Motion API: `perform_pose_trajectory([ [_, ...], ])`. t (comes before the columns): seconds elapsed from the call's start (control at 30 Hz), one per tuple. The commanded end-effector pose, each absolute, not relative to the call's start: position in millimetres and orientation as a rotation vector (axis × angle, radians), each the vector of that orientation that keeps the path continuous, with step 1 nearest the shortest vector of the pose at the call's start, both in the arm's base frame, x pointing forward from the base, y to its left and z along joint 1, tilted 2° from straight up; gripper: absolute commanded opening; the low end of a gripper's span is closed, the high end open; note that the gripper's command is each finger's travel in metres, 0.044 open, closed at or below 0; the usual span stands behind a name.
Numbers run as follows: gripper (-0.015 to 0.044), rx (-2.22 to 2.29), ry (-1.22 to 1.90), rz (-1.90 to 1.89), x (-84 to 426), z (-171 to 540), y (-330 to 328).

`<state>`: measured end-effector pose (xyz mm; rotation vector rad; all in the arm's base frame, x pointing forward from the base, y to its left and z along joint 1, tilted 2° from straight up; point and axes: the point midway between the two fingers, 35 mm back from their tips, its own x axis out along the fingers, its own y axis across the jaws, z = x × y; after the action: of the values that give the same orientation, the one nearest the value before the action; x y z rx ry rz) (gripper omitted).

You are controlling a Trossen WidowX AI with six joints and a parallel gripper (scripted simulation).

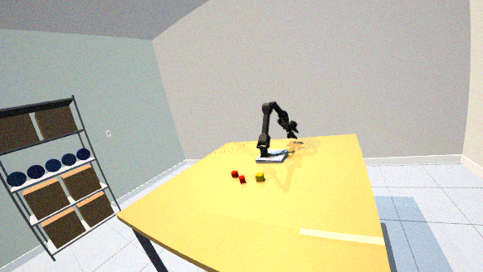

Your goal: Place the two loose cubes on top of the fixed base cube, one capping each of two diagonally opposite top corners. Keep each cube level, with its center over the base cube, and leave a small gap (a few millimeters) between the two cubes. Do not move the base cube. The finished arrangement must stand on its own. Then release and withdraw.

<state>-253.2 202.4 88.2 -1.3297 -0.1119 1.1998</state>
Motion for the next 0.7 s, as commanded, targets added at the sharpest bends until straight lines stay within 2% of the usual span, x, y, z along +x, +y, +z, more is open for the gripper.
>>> perform_pose_trajectory([
  [0.0, 0.0374, -1.326, -0.105, 1.199, -253, 88, 203],
  [0.13, 0.0269, -1.284, 0.006, 1.161, -237, 86, 219],
  [0.67, 0.0265, -1.508, 0.241, 0.944, -142, 86, 283],
])
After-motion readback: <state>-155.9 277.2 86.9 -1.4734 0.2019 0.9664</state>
